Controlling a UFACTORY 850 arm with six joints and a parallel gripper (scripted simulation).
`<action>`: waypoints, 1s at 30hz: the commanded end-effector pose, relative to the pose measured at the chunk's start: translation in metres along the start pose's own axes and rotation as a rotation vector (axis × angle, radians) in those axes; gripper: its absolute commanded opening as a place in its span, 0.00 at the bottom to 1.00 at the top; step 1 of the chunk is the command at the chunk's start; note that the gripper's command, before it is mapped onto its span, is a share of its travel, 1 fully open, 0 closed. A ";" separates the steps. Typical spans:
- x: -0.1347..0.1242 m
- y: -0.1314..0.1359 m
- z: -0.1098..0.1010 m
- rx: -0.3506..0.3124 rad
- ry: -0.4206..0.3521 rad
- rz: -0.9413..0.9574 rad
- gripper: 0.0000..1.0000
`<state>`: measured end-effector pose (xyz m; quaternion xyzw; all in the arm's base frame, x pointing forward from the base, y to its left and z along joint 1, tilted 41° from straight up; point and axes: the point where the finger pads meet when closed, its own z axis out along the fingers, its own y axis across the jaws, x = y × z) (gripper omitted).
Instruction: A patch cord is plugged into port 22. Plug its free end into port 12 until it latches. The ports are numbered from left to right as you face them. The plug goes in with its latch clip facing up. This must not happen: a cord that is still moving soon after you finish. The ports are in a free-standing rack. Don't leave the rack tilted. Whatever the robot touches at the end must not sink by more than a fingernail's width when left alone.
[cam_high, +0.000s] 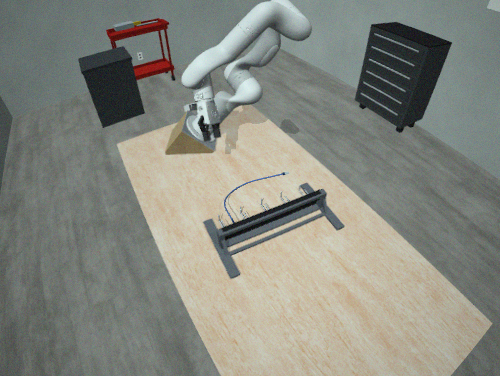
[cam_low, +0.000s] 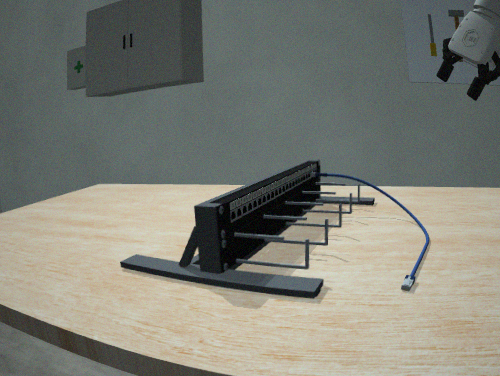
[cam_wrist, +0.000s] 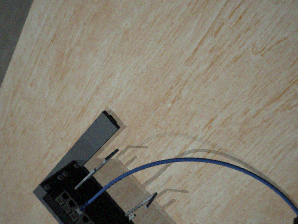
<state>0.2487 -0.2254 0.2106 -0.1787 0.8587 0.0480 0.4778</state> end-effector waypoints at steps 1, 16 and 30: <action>-0.024 0.007 0.032 -0.097 0.048 -0.056 1.00; -0.080 0.046 0.090 -0.268 0.129 -0.204 1.00; -0.135 0.101 0.135 -0.390 0.179 -0.356 1.00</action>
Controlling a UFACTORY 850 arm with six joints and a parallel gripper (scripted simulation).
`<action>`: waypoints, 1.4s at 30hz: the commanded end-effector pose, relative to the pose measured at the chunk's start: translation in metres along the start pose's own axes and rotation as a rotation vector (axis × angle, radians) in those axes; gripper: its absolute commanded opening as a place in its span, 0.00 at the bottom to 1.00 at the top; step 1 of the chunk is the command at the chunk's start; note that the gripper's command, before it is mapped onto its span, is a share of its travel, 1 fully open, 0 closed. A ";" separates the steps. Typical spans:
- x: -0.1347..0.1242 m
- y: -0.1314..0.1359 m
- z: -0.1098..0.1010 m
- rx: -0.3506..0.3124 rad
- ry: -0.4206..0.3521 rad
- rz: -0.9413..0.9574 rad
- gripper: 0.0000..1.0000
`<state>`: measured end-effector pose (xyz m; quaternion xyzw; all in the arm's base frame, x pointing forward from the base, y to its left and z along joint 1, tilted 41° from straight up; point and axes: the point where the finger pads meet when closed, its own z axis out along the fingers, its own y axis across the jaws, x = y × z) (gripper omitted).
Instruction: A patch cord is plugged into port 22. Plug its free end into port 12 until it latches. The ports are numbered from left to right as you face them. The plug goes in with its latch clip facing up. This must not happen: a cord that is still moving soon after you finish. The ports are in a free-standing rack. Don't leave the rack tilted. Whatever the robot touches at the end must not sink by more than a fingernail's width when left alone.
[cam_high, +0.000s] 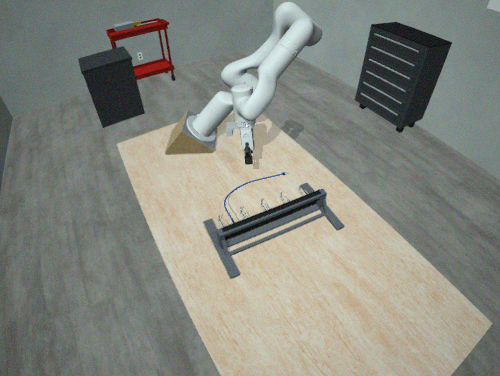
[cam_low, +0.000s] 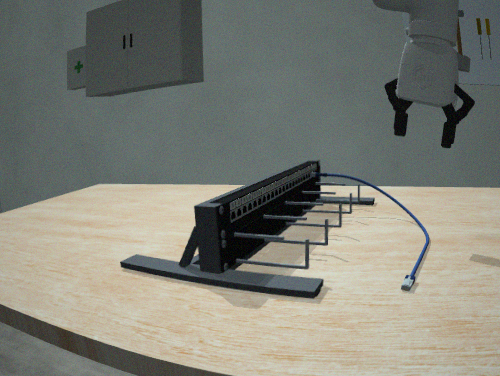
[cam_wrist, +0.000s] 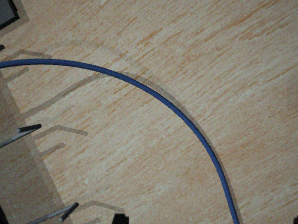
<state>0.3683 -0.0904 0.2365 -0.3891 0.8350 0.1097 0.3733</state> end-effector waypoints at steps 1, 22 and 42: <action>-0.034 0.007 0.022 -0.047 0.029 -0.063 1.00; -0.149 0.075 0.076 -0.161 0.059 -0.289 1.00; -0.158 0.082 0.079 -0.168 0.058 -0.307 0.00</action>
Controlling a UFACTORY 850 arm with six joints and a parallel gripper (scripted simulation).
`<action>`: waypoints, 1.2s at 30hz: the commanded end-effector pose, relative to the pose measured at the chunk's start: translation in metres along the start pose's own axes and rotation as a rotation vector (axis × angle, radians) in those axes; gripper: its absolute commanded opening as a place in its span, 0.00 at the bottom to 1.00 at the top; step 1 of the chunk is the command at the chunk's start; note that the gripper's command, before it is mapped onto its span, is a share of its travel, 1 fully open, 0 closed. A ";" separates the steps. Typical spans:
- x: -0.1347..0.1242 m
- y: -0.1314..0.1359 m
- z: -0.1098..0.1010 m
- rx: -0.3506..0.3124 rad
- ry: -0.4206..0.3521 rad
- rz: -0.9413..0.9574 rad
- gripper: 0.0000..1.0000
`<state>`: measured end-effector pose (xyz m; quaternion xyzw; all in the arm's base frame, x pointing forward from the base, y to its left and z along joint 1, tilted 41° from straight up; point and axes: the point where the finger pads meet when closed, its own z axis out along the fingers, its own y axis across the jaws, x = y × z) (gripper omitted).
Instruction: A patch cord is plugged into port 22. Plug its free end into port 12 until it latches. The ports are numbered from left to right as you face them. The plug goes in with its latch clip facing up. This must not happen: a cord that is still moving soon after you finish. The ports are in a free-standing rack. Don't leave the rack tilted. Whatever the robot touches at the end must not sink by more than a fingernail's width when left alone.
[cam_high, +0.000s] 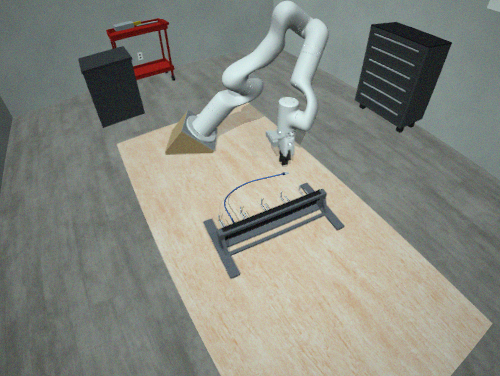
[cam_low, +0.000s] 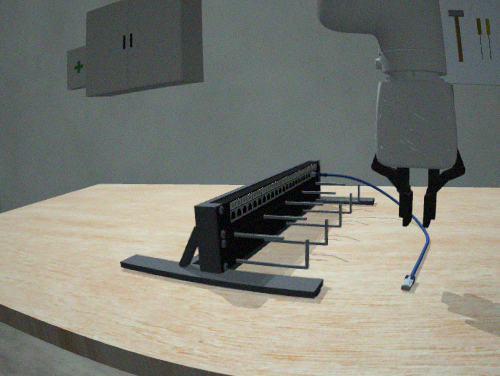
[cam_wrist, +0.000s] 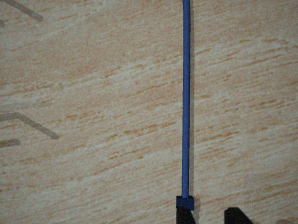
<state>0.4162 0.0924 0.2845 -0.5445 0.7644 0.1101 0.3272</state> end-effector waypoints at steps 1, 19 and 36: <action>0.000 -0.001 0.000 0.001 0.000 -0.001 0.00; 0.000 -0.001 0.000 0.001 0.000 -0.001 0.00; -0.005 -0.001 -0.001 0.024 -0.030 -0.075 0.00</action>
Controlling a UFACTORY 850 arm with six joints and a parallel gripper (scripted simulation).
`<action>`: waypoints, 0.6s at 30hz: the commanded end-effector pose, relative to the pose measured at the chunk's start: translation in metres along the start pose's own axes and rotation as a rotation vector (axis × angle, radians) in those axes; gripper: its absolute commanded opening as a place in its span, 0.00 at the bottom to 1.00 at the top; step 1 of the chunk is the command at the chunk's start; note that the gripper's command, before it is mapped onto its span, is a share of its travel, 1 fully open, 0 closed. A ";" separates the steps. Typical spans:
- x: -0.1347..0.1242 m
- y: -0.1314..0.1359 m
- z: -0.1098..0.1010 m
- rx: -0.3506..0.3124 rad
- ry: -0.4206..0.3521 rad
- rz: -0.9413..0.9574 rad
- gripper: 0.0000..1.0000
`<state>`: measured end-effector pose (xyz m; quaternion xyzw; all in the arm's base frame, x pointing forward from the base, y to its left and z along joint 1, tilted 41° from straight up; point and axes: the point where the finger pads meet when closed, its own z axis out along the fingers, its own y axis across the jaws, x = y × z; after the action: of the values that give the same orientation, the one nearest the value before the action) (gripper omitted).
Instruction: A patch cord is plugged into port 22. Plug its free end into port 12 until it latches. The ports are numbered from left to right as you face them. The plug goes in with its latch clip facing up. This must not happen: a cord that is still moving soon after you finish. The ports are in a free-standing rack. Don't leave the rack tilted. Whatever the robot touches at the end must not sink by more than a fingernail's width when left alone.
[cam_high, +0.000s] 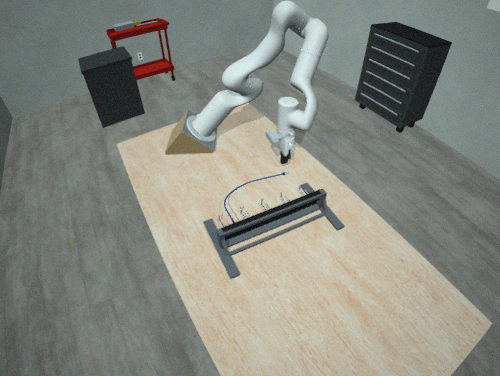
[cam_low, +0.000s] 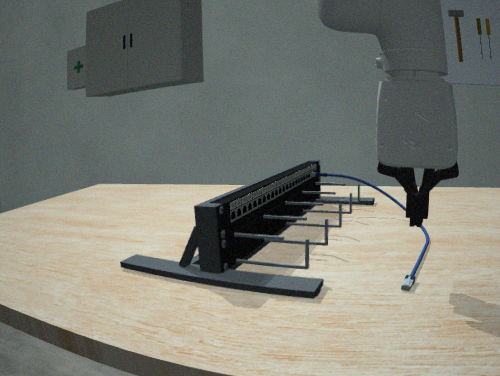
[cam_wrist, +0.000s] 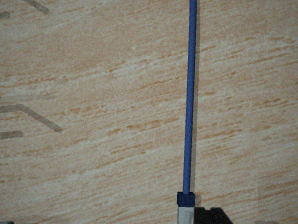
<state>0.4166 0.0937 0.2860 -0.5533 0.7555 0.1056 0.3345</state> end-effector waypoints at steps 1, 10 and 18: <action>-0.004 -0.001 -0.001 0.024 -0.027 -0.065 0.00; -0.014 -0.006 -0.005 0.102 -0.083 -0.247 0.00; -0.021 -0.012 -0.010 0.191 -0.110 -0.409 0.00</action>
<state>0.4236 0.0996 0.3028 -0.6355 0.6581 0.0337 0.4024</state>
